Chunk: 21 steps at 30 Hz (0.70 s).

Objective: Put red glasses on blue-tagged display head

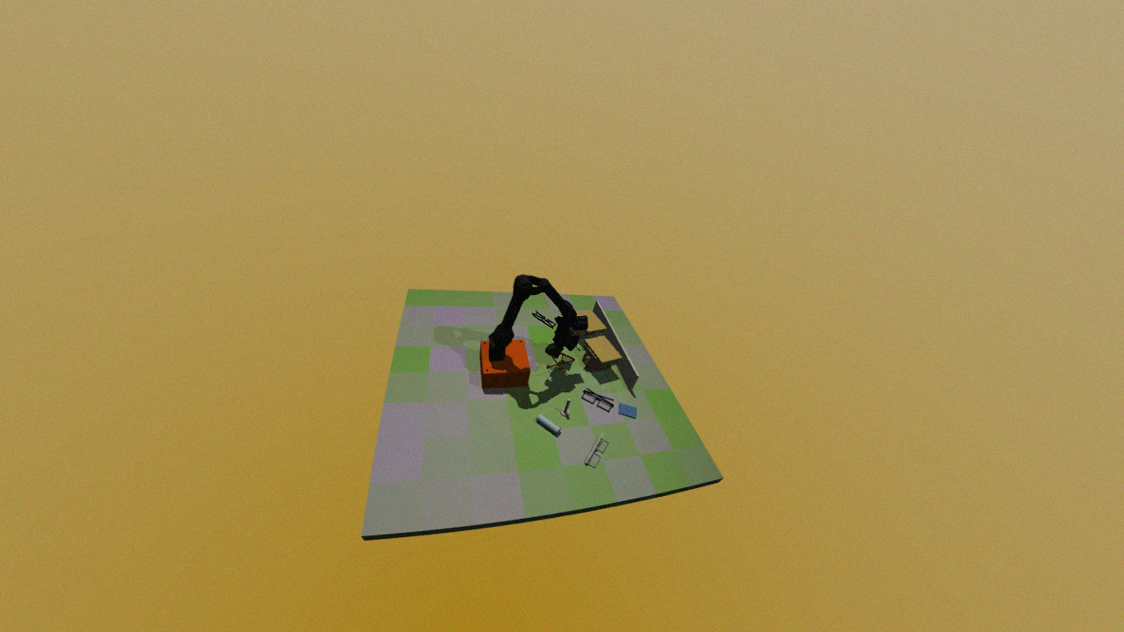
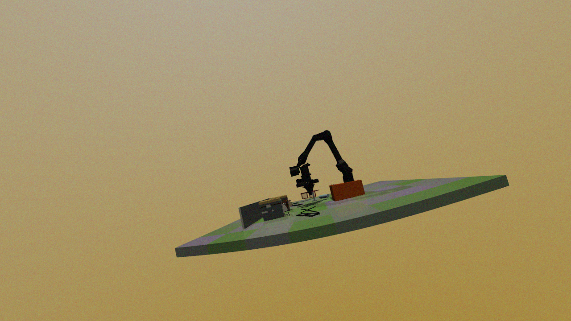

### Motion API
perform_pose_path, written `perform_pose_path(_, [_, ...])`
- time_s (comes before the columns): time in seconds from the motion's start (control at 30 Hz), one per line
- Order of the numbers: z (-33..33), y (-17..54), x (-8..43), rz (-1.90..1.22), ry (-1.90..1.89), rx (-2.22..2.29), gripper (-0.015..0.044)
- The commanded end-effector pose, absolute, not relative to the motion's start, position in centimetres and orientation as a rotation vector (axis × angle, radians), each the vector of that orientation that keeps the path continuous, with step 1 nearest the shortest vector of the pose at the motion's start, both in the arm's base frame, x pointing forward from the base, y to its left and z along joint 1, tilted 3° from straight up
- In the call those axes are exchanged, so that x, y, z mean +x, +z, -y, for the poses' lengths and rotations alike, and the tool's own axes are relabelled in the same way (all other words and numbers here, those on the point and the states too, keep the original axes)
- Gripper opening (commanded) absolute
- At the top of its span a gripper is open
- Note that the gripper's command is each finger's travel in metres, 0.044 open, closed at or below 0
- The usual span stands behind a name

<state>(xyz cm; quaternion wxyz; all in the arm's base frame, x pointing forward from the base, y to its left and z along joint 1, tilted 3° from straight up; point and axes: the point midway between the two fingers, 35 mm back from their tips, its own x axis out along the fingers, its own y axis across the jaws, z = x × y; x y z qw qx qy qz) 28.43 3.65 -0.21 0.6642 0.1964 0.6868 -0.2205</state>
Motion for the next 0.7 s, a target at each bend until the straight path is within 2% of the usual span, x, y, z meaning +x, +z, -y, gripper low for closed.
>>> perform_pose_path(0.0, [-3.7, 3.0, 28.6, -1.541, -0.491, 0.449, 0.0])
perform_pose_path(0.37, [-3.2, 4.8, 28.6, -1.538, -0.505, 0.463, 0.0])
perform_pose_path(0.67, [1.2, 5.1, 30.7, -1.512, -0.589, 0.544, 0.0])
